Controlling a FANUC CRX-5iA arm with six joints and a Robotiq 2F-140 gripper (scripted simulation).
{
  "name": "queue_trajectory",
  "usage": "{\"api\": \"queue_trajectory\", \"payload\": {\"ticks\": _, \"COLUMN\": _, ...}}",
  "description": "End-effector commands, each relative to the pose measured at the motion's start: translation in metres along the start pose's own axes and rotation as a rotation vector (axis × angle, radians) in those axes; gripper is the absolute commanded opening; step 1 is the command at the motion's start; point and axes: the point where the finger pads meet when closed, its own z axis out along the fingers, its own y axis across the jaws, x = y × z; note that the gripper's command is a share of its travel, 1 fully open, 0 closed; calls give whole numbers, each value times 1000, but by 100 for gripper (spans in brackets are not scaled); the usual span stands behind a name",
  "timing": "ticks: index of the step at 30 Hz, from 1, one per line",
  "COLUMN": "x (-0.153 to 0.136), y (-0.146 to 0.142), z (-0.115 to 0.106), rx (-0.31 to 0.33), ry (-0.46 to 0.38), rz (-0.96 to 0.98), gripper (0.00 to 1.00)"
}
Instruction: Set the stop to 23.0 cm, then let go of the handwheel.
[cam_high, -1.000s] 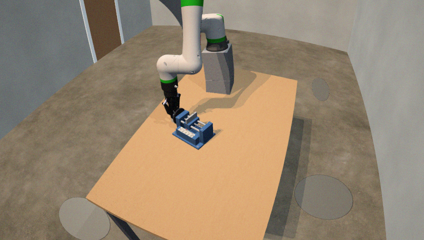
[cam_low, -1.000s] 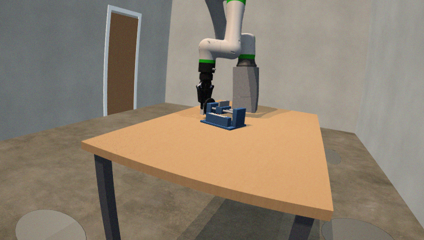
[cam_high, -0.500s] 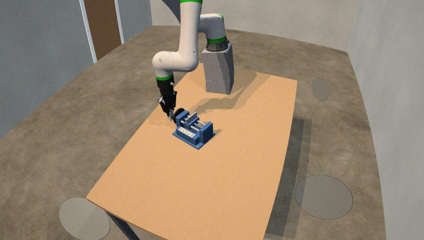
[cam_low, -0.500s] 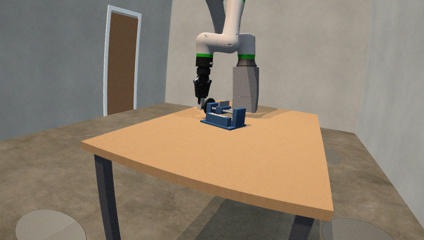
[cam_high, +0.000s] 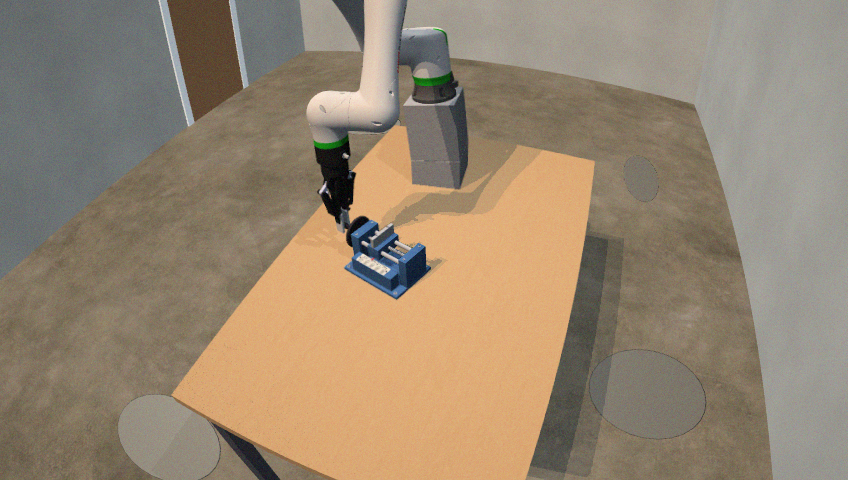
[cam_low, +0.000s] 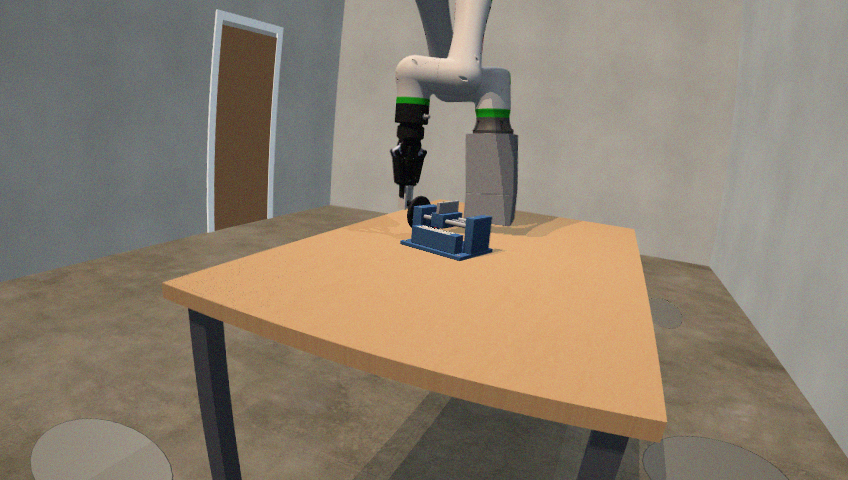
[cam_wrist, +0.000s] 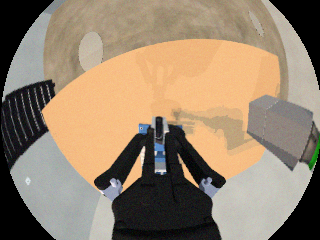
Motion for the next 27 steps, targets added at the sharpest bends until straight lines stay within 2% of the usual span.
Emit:
{"api": "queue_trajectory", "payload": {"ticks": 1, "x": 0, "y": 6, "z": -4, "rx": 0, "ry": 0, "rz": 0, "gripper": 4}}
{"api": "queue_trajectory", "payload": {"ticks": 14, "x": 0, "y": 30, "z": -9, "rx": 0, "ry": 0, "rz": 0, "gripper": 4}}
{"api": "queue_trajectory", "payload": {"ticks": 27, "x": 0, "y": 53, "z": 6, "rx": 0, "ry": 0, "rz": 0, "gripper": 4}}
